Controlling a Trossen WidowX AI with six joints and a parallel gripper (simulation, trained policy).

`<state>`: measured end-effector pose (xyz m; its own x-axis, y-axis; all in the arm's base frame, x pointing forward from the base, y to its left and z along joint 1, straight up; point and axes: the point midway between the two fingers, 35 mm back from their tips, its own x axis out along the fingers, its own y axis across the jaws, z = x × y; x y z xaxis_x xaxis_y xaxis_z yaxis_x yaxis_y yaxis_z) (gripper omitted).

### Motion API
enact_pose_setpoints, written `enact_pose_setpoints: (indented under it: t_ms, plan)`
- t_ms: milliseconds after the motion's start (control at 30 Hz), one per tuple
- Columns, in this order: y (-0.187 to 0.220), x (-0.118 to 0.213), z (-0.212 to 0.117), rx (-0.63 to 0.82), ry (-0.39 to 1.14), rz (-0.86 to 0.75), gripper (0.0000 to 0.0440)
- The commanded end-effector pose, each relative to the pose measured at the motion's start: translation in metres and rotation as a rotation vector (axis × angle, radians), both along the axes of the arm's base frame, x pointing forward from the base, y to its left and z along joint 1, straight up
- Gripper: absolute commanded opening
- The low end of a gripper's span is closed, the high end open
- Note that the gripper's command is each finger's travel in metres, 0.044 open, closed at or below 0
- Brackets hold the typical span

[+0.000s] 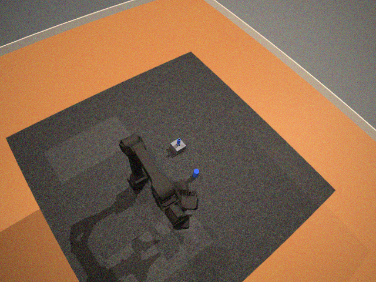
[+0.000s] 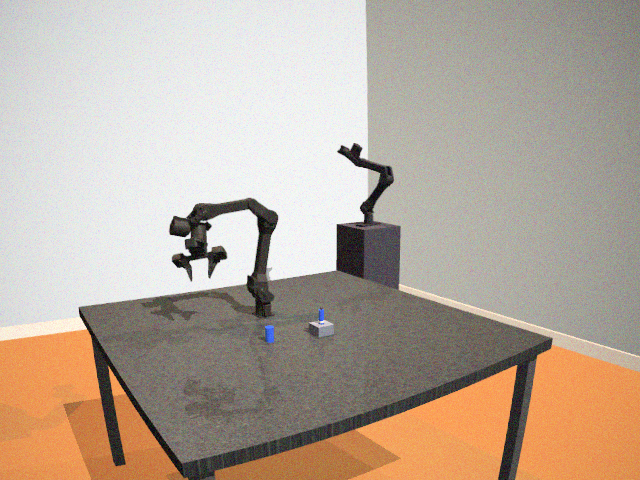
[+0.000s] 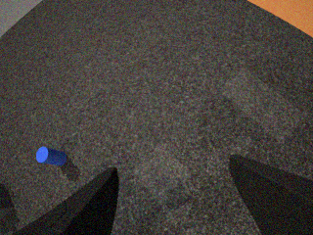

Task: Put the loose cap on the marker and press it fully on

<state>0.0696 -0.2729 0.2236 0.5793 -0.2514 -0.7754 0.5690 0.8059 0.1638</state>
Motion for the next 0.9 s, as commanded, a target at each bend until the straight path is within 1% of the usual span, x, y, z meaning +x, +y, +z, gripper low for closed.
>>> enact_pose_setpoints:
  t_ms: [0, 867]
  plan:
    - [-0.003, 0.006, -0.007, 0.023, 0.024, 0.033, 0.031]
    - [-0.016, 0.043, -0.049, 0.134, 0.172, 0.192, 0.0308]
